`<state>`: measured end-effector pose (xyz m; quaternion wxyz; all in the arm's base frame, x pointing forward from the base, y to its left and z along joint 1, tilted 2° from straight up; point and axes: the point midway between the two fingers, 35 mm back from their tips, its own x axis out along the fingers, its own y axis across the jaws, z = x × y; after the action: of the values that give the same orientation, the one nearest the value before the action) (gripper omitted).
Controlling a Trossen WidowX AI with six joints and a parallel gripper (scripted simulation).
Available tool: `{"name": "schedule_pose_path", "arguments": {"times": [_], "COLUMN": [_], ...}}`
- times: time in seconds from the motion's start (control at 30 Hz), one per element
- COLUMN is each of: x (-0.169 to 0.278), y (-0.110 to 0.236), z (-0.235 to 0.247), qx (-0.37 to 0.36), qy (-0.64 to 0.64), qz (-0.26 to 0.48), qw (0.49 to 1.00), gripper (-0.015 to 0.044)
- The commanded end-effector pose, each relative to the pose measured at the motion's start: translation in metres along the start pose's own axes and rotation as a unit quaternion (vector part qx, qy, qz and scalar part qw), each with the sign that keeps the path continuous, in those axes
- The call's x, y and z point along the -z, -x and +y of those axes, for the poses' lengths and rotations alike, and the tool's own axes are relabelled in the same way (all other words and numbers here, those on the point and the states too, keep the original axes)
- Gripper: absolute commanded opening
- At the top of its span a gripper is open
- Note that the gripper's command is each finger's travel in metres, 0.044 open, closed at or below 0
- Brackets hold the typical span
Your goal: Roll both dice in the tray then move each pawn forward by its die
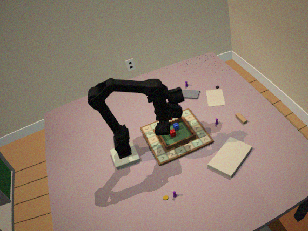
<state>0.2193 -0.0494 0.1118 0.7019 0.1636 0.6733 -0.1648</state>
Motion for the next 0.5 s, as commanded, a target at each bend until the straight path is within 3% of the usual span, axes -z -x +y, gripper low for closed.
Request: {"name": "schedule_pose_path", "arguments": {"times": [0.0, 0.47], "x": [-0.003, -0.015], "y": [-0.006, -0.022], "z": [-0.013, -0.07], "qx": [0.002, 0.014], "qy": [0.002, 0.008], "qz": [0.003, 0.001], "qw": [1.0, 1.0], "gripper": [0.0, 0.0]}}
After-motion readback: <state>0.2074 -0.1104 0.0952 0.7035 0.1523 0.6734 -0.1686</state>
